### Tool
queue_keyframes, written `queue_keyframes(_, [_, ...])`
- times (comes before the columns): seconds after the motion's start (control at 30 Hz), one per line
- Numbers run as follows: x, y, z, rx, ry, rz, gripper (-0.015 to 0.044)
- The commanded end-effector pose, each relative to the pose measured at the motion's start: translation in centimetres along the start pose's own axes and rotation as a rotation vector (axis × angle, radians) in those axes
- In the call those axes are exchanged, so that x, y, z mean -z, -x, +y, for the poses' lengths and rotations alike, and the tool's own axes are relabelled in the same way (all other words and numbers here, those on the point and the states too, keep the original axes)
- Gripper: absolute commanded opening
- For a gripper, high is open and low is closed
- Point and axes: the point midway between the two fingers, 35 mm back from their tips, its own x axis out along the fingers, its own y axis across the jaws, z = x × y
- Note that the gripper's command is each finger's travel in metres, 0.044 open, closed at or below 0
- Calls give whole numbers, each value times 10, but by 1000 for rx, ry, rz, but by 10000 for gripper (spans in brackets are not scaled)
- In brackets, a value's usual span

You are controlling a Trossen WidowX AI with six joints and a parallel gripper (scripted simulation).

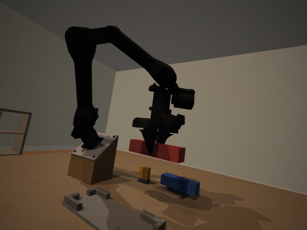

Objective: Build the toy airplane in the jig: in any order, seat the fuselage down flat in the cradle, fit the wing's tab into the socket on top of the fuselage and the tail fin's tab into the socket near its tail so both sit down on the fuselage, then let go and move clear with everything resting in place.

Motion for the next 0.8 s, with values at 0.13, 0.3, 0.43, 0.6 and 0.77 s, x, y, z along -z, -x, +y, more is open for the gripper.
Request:
queue_keyframes(0.13, [-5, -9, -23, -14, 0, 2, 0])
queue_keyframes(0.3, [-7, -15, -37, -20, 0, 2, 0])
queue_keyframes(0.43, [-8, -21, -49, -23, -1, 2, 0])
queue_keyframes(0.6, [-8, -27, -64, -24, -2, 1, 0])
queue_keyframes(0.77, [-7, -34, -79, -23, -4, -1, 0])
